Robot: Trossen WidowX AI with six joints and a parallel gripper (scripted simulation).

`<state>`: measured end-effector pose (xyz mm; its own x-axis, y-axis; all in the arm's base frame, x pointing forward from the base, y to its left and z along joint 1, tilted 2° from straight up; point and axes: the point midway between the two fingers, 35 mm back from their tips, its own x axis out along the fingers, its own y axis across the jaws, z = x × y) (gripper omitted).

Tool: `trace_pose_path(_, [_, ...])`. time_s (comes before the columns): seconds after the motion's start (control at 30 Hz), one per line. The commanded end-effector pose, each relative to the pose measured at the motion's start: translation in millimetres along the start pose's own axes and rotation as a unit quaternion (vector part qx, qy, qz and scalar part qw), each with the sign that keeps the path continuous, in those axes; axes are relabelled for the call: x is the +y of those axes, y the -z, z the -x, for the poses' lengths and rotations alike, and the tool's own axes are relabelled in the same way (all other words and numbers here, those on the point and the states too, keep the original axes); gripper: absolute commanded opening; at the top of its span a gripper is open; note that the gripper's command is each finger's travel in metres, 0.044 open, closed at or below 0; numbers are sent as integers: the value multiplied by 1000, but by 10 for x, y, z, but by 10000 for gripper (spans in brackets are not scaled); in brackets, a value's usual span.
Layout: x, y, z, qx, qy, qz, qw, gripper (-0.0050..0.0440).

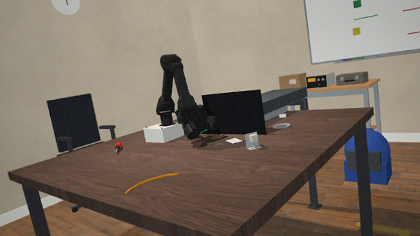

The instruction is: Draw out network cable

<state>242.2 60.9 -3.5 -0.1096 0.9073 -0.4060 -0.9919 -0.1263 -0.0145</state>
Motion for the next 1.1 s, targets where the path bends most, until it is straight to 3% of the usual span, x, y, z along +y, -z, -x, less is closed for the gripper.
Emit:
trace_pose_path(0.0, [-54, -31, 74, 1, 5, 18, 1000, 440])
trace_pose_path(0.2, [-50, -170, 422, 6, 6, 23, 1000, 440])
trace_pose_path(0.4, [-20, -157, 398, 5, -1, 3, 1000, 440])
trace_pose_path(0.6, [18, -199, 403, 51, -19, -107, 993, 440])
trace_pose_path(0.9, [78, -222, 409, 111, -23, -227, 967, 440])
trace_pose_path(1.07, [96, -240, 431, 159, -7, -328, 931, 440])
